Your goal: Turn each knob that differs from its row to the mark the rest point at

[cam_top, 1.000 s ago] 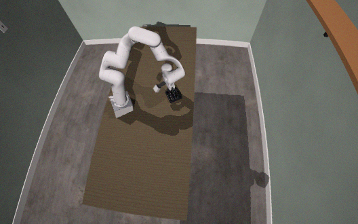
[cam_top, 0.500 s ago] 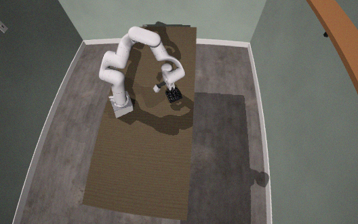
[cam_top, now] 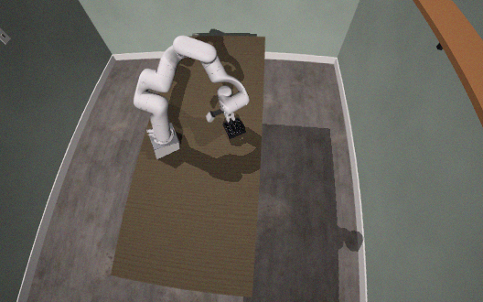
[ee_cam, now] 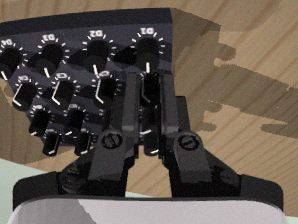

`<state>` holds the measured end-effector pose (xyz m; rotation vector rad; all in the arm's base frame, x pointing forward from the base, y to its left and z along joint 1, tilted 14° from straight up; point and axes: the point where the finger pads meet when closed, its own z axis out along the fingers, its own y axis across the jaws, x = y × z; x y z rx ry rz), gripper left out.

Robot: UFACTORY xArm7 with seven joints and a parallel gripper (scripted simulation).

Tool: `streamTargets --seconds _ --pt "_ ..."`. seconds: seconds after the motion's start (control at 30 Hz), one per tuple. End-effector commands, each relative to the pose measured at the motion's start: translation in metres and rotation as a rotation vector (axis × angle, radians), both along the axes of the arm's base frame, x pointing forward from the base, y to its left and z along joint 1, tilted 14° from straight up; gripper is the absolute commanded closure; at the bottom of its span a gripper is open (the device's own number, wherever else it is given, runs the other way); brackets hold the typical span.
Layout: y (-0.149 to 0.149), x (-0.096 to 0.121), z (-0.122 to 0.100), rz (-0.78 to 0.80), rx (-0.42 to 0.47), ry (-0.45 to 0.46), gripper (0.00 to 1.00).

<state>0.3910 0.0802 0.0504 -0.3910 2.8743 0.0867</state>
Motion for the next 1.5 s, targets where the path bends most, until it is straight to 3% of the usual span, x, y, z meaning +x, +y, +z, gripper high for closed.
streamTargets --seconds 0.0,0.47,0.5,1.47 --pt "-0.0001 0.0008 0.0010 -0.099 0.018 0.012 0.92" --pt "-0.0001 0.0008 0.0010 -0.106 0.019 0.013 0.92" --pt "-0.0001 0.0008 0.0010 -0.106 0.019 0.013 0.81" --pt "-0.0008 -0.0009 0.0085 -0.106 0.019 0.013 0.81"
